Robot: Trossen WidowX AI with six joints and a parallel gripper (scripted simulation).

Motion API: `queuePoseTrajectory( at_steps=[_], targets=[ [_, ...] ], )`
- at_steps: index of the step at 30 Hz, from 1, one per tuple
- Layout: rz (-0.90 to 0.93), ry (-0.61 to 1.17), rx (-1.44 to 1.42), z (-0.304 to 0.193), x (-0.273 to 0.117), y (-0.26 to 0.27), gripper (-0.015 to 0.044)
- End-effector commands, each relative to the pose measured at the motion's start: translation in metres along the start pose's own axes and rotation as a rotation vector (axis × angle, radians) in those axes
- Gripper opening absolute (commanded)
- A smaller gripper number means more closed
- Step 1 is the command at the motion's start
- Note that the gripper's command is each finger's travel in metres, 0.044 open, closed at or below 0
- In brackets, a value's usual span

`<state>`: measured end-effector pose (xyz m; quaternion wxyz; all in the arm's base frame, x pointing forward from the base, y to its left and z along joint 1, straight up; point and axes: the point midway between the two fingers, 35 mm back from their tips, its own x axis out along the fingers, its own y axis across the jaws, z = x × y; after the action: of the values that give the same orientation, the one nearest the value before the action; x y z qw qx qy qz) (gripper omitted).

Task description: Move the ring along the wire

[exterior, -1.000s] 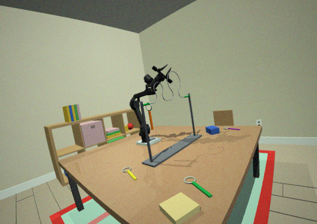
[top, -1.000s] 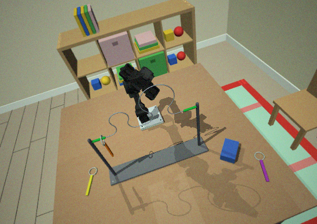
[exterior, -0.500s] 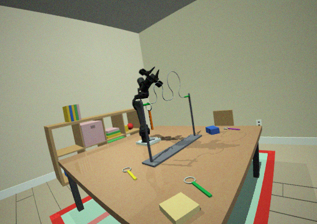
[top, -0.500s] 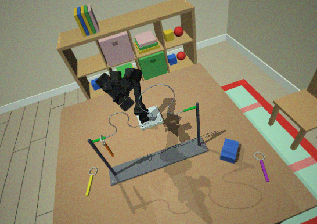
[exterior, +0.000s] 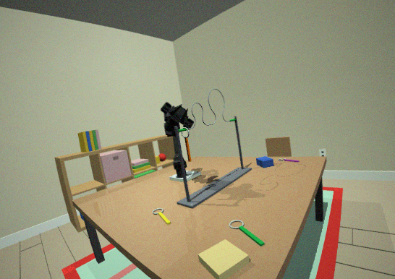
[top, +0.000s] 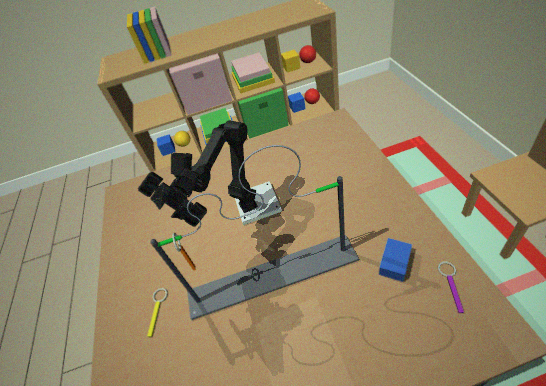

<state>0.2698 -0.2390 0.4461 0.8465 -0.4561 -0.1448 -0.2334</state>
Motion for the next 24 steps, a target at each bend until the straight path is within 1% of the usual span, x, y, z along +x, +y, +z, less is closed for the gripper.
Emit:
queuePoseTrajectory(
  at_steps=[1,6,12,19,22,24],
  targets=[
    [0.036,0.090,0.089,-0.051,-0.024,0.010,0.0160],
    [0.073,0.179,0.209,-0.098,-0.058,0.025,0.0160],
    [0.170,0.244,0.399,-0.137,-0.101,0.066,0.0160],
    [0.272,0.329,0.689,-0.166,-0.165,0.121,0.0160],
    [0.310,0.366,0.841,-0.169,-0.195,0.146,0.0160],
    [0.324,0.380,0.906,-0.169,-0.208,0.156,0.0160]
  ],
)
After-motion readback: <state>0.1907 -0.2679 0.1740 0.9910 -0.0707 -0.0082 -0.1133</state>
